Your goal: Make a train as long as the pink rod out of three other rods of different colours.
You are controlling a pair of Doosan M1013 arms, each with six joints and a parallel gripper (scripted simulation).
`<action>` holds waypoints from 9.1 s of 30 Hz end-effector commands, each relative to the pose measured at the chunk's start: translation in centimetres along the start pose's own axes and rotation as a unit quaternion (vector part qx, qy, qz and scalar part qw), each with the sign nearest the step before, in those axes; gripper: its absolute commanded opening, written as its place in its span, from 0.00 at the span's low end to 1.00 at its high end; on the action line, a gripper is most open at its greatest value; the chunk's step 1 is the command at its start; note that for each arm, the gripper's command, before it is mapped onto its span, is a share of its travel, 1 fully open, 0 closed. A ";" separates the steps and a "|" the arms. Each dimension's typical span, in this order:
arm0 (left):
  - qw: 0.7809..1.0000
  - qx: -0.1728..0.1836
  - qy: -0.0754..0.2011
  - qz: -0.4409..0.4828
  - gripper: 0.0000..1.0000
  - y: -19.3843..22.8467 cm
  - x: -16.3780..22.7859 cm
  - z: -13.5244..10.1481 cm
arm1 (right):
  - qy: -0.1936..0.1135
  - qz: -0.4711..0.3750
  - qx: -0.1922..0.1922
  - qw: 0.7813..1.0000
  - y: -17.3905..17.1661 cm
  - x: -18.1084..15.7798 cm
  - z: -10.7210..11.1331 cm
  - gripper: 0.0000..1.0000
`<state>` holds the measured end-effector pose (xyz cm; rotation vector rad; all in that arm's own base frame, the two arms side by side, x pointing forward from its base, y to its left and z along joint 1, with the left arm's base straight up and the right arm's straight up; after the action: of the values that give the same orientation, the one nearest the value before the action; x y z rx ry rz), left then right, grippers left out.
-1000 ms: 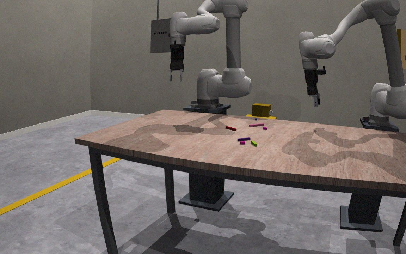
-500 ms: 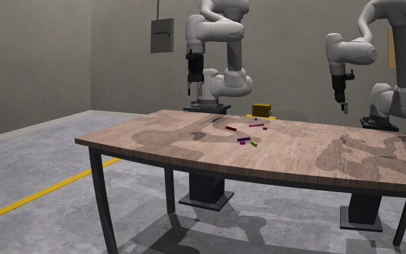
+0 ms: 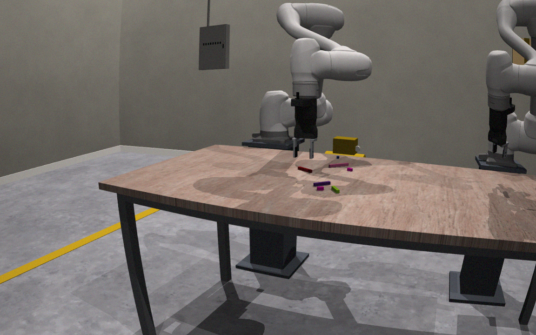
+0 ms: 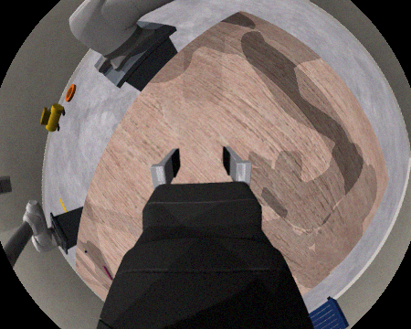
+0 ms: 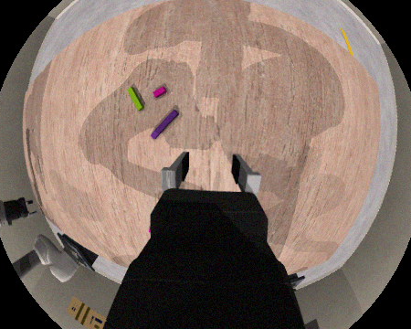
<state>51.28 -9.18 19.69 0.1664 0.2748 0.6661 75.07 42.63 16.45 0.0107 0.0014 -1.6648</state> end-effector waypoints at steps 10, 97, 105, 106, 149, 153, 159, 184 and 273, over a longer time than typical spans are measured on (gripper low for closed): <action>0.968 0.000 0.079 0.237 1.00 17.2 10.0 -2.3 | -0.004 -0.011 -0.002 1.000 0.3 -3.0 -1.4 1.00; 0.354 -0.017 0.437 0.827 1.00 69.0 -13.4 -18.9 | -0.004 -0.100 -0.002 0.995 -0.6 -3.0 -1.4 1.00; 0.354 -0.017 0.437 0.827 1.00 69.0 -13.4 -18.9 | -0.004 -0.250 -0.001 0.968 -2.4 -3.0 -1.4 1.00; 0.354 -0.017 0.437 0.827 1.00 69.0 -13.4 -18.9 | -0.004 -0.268 -0.001 0.963 -2.6 -3.0 -1.4 1.00; 0.354 -0.017 0.437 0.827 1.00 69.0 -13.4 -18.9 | -0.004 -0.846 0.002 0.534 -13.3 -4.6 -1.3 1.00; 0.354 -0.017 0.437 0.827 1.00 69.0 -13.4 -18.9 | -0.004 -0.893 0.002 0.450 -14.7 -5.1 -1.3 1.00; 0.354 -0.017 0.437 0.827 1.00 69.0 -13.4 -18.9 | -0.004 -0.925 0.002 0.379 -15.9 -5.6 -1.3 1.00; 0.354 -0.017 0.437 0.827 1.00 69.0 -13.4 -18.9 | -0.004 -0.928 0.002 0.373 -16.0 -5.6 -1.3 1.00; 0.354 -0.017 0.437 0.827 1.00 69.0 -13.4 -18.9 | -0.004 -0.801 0.001 0.598 -14.7 -4.9 -1.3 1.00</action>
<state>-4.94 37.06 20.78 -0.0579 1.1997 2.8951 60.51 49.10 14.98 0.0074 -0.0058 -3.6563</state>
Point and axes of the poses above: on each arm, the point where the finger pads meet when closed, its own z axis back along the fingers, its own x axis across the jaws, y = z × x, the point moved 7 cm from there along z, back along the fingers, and after that the axes turned 6 degrees about -z, right-handed, at the moved point
